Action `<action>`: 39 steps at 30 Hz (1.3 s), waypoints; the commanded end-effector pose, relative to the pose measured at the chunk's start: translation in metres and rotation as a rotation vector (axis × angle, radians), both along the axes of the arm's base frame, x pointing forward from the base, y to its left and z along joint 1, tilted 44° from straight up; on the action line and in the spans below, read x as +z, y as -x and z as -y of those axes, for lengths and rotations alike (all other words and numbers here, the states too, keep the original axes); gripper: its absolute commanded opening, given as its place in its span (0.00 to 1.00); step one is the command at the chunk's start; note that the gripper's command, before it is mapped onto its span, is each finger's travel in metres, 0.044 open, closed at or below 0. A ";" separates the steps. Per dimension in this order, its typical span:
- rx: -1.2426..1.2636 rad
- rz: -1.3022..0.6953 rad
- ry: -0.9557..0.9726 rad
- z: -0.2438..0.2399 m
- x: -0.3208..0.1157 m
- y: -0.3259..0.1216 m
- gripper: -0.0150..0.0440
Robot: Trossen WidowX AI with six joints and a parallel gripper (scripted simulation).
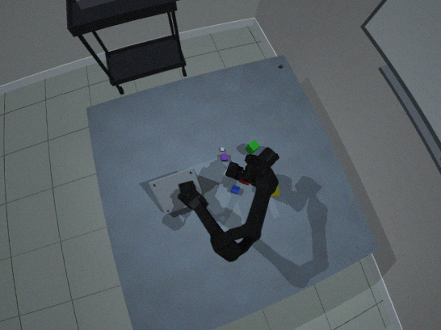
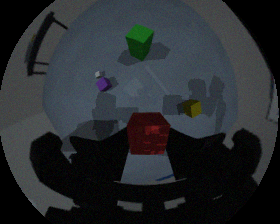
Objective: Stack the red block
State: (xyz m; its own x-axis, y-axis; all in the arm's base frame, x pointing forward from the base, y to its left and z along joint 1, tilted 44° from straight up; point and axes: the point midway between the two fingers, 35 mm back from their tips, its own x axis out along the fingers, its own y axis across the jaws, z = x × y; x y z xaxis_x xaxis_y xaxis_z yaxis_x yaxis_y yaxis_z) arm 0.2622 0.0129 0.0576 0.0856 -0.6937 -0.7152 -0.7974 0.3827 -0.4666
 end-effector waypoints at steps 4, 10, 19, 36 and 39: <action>-0.005 0.003 -0.006 -0.003 0.004 0.001 0.25; -0.012 0.007 -0.019 -0.012 -0.001 -0.009 0.25; -0.017 0.011 -0.031 -0.039 -0.016 -0.037 0.25; -0.010 0.010 -0.022 -0.087 -0.055 -0.081 0.25; -0.009 0.010 -0.020 -0.095 -0.063 -0.087 0.25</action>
State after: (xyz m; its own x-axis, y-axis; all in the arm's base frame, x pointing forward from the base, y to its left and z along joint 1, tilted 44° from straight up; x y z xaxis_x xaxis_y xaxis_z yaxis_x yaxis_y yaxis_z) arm 0.3411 0.0960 0.0036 0.0839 -0.6837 -0.7249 -0.7913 0.3964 -0.4655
